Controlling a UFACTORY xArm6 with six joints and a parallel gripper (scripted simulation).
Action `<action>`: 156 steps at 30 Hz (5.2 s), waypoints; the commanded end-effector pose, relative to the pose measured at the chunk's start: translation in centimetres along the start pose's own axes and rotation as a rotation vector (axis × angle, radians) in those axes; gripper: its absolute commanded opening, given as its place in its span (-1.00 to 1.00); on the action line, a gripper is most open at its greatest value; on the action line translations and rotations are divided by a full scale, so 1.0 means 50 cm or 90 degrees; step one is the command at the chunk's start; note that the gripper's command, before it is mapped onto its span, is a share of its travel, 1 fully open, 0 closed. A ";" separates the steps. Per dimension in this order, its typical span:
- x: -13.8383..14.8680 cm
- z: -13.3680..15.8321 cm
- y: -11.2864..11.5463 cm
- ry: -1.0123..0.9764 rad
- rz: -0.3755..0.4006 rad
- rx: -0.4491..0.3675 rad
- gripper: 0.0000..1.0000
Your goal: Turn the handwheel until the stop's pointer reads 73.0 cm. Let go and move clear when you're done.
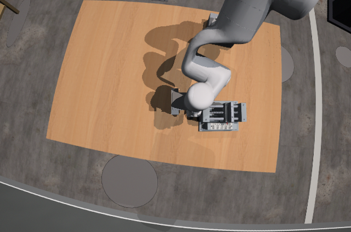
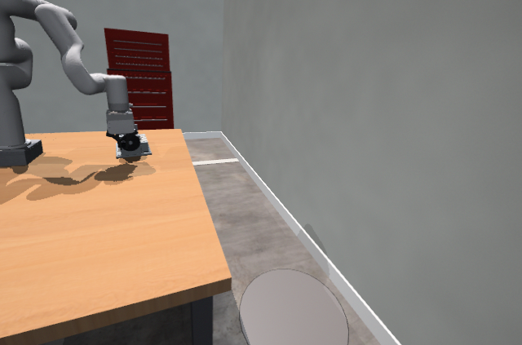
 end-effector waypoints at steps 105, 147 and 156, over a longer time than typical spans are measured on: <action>-0.002 0.000 0.007 0.000 -0.002 0.000 -0.88; -0.054 0.012 0.045 0.000 -0.002 0.000 -0.88; -0.061 0.014 0.044 0.000 -0.002 0.000 -0.88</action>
Point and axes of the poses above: the point where the finger pads meet when closed, its own y axis back along the fingers, its own x axis across the jaws, z = x × y, the point moved 9 cm from there along y, back along the fingers, and after that the axes turned 13 degrees about -y, right-handed, at the moved point
